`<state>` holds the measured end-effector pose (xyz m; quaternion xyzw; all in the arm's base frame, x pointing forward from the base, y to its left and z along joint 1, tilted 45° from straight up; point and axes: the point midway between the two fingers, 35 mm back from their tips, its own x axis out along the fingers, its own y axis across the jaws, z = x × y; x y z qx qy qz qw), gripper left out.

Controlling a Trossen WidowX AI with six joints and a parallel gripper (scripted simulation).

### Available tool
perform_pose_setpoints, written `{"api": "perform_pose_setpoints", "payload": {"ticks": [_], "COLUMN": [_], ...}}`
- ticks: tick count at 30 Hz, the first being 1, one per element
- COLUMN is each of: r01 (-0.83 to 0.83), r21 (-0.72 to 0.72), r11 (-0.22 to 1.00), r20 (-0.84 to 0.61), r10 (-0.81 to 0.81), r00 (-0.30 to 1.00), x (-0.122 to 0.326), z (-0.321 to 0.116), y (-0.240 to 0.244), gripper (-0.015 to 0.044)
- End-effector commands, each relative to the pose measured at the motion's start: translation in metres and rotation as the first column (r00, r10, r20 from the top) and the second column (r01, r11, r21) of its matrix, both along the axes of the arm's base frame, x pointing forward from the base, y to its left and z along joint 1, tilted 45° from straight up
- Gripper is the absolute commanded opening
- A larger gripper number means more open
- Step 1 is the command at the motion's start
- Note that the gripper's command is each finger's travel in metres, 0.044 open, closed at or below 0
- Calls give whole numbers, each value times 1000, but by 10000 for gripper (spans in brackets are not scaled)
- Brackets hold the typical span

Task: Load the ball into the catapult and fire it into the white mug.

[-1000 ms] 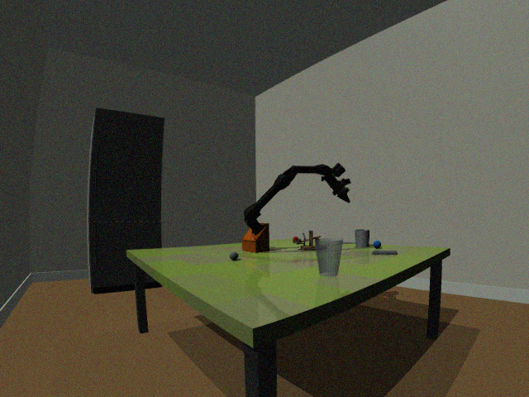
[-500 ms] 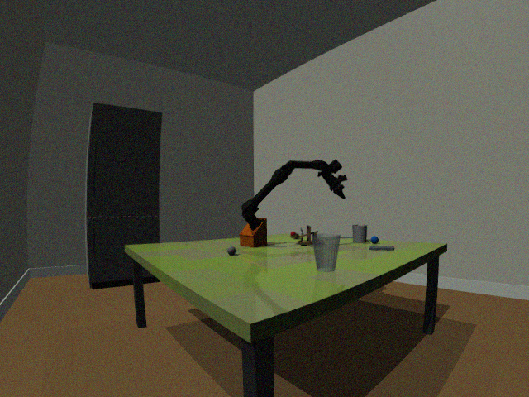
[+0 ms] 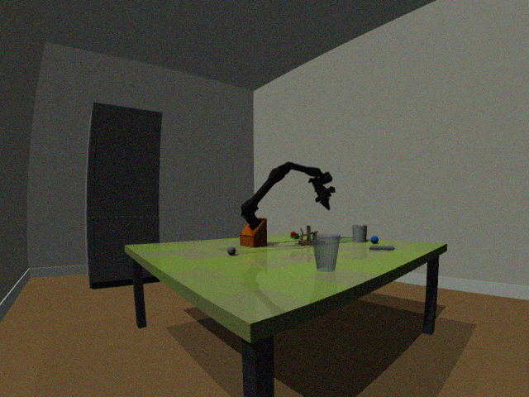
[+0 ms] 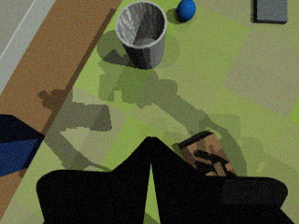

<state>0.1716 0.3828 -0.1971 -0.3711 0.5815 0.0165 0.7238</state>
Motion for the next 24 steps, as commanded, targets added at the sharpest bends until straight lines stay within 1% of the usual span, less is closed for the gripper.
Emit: {"api": "perform_pose_setpoints", "payload": {"ticks": [1,7,13,24], "r01": [88,215,324,452], "r21": [-44,-85,-97,-30], "r11": [995,973,941,891], "r20": [63,186,333,613], "r10": [-85,-197,-276,-341], "r00": [994,963,902,713], "x": [-18,-44,-65,-95], "z": [-2,-1,4,26], "y": [-20,-50,-81,-135], "gripper": [0,0,0,0]}}
